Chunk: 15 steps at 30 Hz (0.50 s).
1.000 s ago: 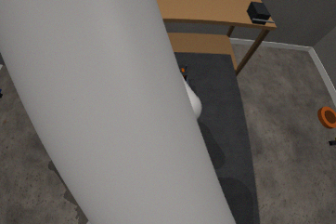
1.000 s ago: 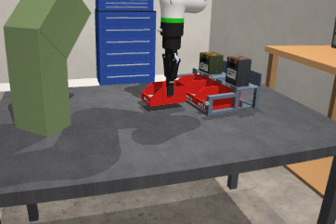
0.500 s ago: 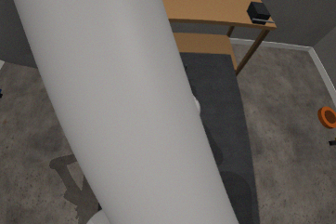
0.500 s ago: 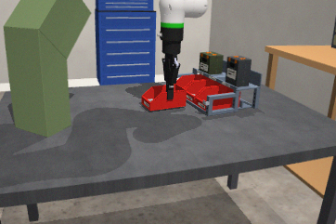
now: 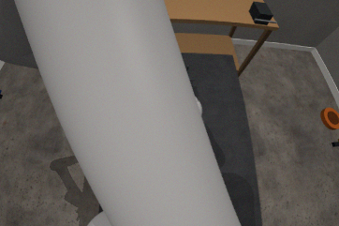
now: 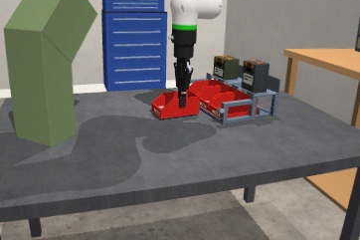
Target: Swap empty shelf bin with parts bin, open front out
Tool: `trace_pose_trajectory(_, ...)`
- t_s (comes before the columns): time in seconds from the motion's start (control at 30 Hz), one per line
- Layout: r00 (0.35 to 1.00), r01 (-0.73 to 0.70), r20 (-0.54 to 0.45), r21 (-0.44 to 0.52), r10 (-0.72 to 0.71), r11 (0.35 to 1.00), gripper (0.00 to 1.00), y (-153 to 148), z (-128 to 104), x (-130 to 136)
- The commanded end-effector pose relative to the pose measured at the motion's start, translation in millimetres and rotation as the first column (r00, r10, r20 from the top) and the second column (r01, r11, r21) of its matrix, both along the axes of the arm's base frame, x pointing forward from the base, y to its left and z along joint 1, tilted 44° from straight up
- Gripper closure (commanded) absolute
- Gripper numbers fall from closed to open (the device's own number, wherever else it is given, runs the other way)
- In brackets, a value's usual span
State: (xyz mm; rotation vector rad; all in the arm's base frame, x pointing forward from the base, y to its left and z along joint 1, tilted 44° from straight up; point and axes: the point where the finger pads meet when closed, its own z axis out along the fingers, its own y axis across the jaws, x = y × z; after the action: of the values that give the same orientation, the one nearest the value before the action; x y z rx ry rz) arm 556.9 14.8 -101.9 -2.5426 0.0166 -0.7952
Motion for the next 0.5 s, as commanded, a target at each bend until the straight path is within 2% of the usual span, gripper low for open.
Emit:
trace_pose_trajectory(0.0,1.0,0.0,0.001,-0.001,0.0,1.0,0.9,-0.5,0.1,0.4)
trace_pose_trajectory(0.47,1.0,0.001,0.001,-0.001,-0.001,1.0,0.9,2.4,-4.6,4.0)
